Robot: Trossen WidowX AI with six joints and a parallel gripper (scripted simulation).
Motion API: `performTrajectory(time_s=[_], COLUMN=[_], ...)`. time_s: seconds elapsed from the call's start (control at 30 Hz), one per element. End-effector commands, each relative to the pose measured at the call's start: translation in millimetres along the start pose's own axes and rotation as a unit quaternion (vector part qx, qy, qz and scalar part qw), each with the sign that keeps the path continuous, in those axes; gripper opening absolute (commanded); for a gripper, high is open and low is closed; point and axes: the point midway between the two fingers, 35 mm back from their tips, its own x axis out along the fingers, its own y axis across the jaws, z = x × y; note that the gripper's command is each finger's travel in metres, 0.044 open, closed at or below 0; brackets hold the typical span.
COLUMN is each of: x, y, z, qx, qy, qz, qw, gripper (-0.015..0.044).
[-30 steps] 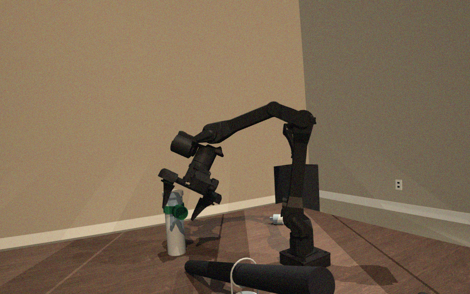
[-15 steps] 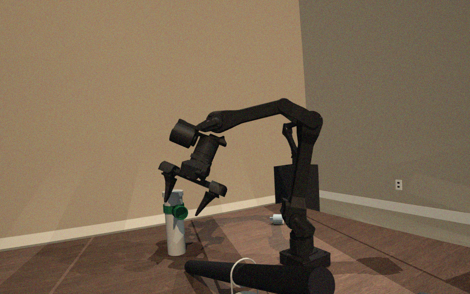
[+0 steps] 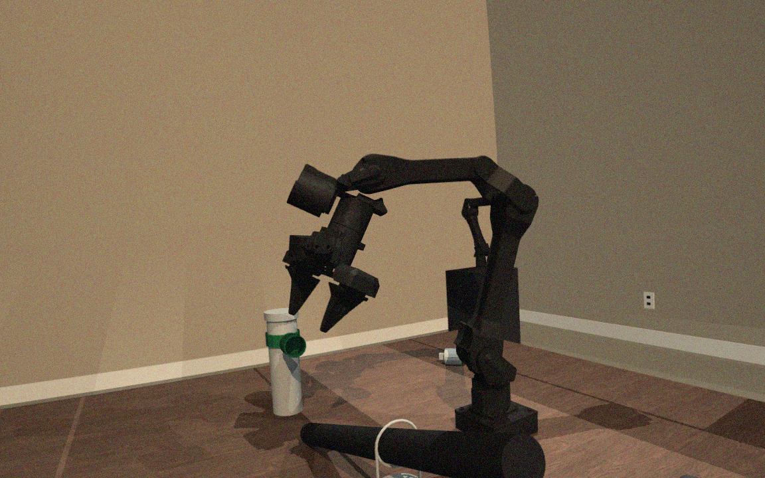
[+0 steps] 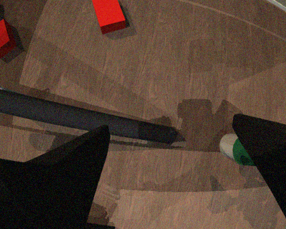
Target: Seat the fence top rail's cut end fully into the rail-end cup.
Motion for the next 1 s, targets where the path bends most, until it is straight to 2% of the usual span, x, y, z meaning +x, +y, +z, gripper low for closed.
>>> performTrajectory(time_s=[0.0, 0.4, 0.5, 0.63, 0.73, 0.83, 0.97], x=[-34.0, -34.0, -27.5, -5.5, 13.8, 32.2, 55.1], y=[21.0, 21.0, 23.5, 32.6, 42.0, 52.0, 66.3], z=[10.7, 10.7, 10.6, 9.4, 7.0, 3.2, -3.7], qx=[0.211, 0.211, 0.161, -0.012, -0.171, -0.325, -0.512], qy=[-0.017, -0.017, -0.001, 0.047, 0.084, 0.11, 0.126], qz=[-0.018, -0.018, -0.013, 0.015, 0.053, 0.099, 0.172], qw=[0.977, 0.977, 0.987, 0.999, 0.98, 0.934, 0.832], gripper=[0.044, 0.044, 0.044, 0.044, 0.044, 0.044, 0.044])
